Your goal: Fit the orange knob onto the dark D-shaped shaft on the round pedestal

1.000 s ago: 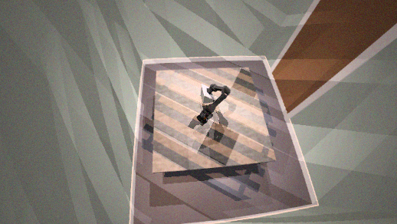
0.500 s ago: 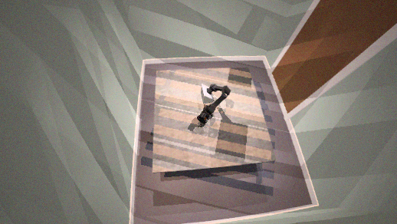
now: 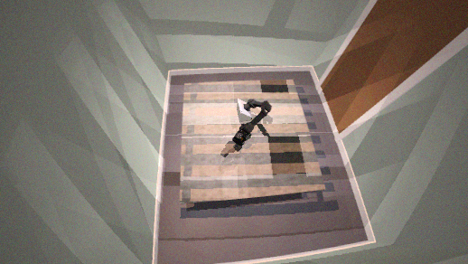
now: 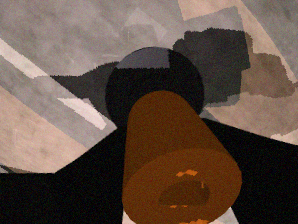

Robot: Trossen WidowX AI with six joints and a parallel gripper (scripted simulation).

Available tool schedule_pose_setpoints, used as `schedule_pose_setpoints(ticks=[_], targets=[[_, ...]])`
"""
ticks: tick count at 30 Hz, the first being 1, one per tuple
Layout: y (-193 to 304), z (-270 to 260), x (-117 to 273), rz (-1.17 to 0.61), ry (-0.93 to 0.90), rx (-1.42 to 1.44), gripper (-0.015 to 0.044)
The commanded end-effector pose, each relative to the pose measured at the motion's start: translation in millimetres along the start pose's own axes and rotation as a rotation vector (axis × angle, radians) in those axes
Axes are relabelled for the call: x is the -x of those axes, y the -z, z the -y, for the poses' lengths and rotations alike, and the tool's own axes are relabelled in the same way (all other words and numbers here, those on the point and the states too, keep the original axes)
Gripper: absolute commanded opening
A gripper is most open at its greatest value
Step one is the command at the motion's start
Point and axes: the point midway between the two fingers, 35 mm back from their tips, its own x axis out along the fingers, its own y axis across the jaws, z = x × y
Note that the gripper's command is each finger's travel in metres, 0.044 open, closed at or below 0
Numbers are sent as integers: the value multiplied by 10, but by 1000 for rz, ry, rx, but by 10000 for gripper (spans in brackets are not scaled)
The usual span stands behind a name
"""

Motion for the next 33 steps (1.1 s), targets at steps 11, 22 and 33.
schedule_pose_setpoints(ticks=[11,22,33], targets=[[-10,14,15,-1,8,96,0],[0,10,-11,-1,8,96,0],[-1,24,40,-2,8,265,0]])
